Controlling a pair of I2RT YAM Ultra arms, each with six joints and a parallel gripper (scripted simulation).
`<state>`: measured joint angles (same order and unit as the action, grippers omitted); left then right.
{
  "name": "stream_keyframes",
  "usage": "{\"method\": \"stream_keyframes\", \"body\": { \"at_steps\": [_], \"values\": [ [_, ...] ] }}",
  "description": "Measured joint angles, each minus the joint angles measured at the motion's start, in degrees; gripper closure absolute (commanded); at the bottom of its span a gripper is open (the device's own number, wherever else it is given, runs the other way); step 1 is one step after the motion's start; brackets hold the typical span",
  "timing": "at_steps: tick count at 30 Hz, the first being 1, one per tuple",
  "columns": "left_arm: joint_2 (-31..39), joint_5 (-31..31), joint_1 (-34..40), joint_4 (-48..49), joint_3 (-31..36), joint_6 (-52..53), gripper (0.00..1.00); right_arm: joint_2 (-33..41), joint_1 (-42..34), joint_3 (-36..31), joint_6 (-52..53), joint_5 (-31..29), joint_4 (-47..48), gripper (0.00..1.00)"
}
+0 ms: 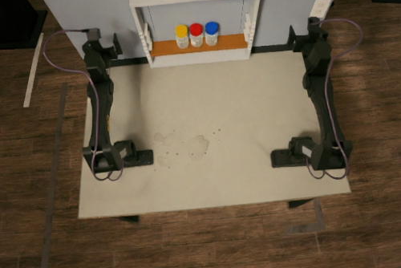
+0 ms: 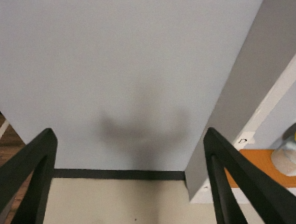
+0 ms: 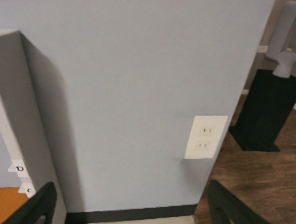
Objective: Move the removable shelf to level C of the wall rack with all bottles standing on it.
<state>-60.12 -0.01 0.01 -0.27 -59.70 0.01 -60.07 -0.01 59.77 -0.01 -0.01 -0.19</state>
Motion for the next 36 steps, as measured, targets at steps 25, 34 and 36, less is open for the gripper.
{"method": "stream_keyframes", "body": {
  "at_steps": [25,34,36],
  "values": [
    [0.0,-0.9,1.5,0.2,1.9,2.2,0.0,0.0,-1.8,-1.0,-2.2,-1.2,1.3,0.0],
    [1.1,-3.3,4.4,0.3,5.2,6.4,0.0,0.0,-4.9,-4.4,-6.5,-3.8,2.6,0.0],
    [1.5,-3.8,4.8,0.6,5.4,7.2,0.0,0.0,-5.3,-4.8,-7.3,-4.4,3.0,0.0]
  ]
}}
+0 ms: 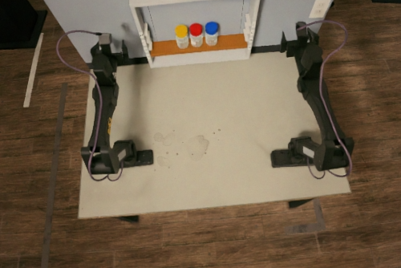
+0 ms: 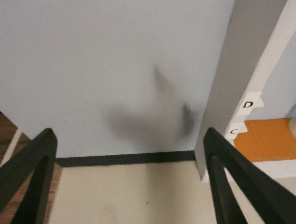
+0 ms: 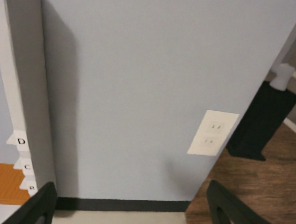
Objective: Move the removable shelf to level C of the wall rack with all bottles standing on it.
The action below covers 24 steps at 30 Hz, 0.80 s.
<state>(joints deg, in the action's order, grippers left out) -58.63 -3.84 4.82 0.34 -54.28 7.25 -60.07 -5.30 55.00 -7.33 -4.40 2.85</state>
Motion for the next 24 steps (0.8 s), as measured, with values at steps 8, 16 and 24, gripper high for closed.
{"method": "stream_keyframes", "body": {
  "at_steps": [8,16,24],
  "values": [
    [1.7,-2.5,2.8,1.4,2.5,4.2,0.0,0.9,-2.9,-2.5,-4.1,-2.6,2.1,0.0],
    [2.8,-5.0,5.4,2.2,4.9,8.3,0.0,1.3,-5.5,-4.9,-8.3,-5.2,3.9,0.0],
    [4.1,-7.8,8.3,3.5,7.2,12.5,0.0,1.3,-8.3,-7.1,-12.5,-7.8,6.2,0.0]
  ]
}}
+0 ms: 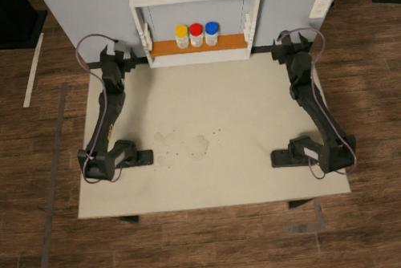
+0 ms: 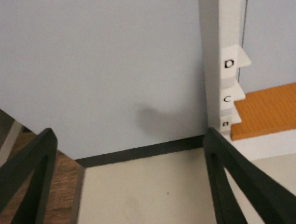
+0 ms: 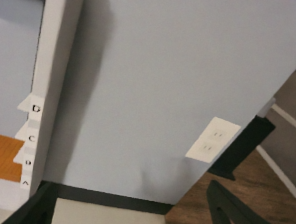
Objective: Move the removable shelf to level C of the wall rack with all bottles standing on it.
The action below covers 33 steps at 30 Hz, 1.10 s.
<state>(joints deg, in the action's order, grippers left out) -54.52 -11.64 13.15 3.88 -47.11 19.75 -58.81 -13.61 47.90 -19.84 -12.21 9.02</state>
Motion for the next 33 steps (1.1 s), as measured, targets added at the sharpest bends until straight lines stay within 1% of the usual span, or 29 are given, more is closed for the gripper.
{"method": "stream_keyframes", "body": {
  "at_steps": [33],
  "values": [
    [3.5,-12.1,12.7,5.3,8.7,18.2,0.0,0.0,-11.0,-8.3,-18.2,-10.6,9.4,0.0]
  ]
}}
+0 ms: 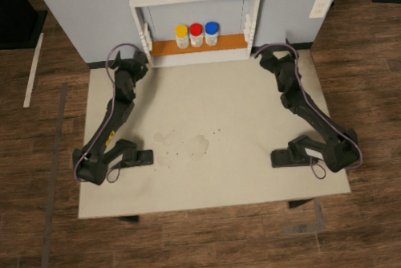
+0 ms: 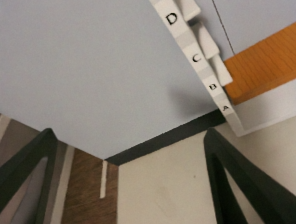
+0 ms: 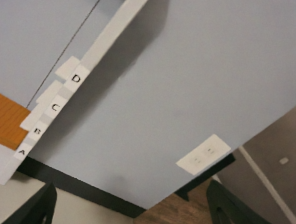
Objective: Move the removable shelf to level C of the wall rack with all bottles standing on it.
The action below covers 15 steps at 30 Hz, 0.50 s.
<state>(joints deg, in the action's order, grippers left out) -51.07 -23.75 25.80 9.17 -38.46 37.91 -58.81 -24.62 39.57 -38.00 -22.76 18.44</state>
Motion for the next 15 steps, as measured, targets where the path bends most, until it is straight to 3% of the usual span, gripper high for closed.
{"method": "stream_keyframes", "body": {
  "at_steps": [15],
  "values": [
    [0.4,-5.8,6.0,2.9,3.5,8.4,0.0,0.0,-4.7,-3.2,-8.4,-4.5,4.8,0.0]
  ]
}}
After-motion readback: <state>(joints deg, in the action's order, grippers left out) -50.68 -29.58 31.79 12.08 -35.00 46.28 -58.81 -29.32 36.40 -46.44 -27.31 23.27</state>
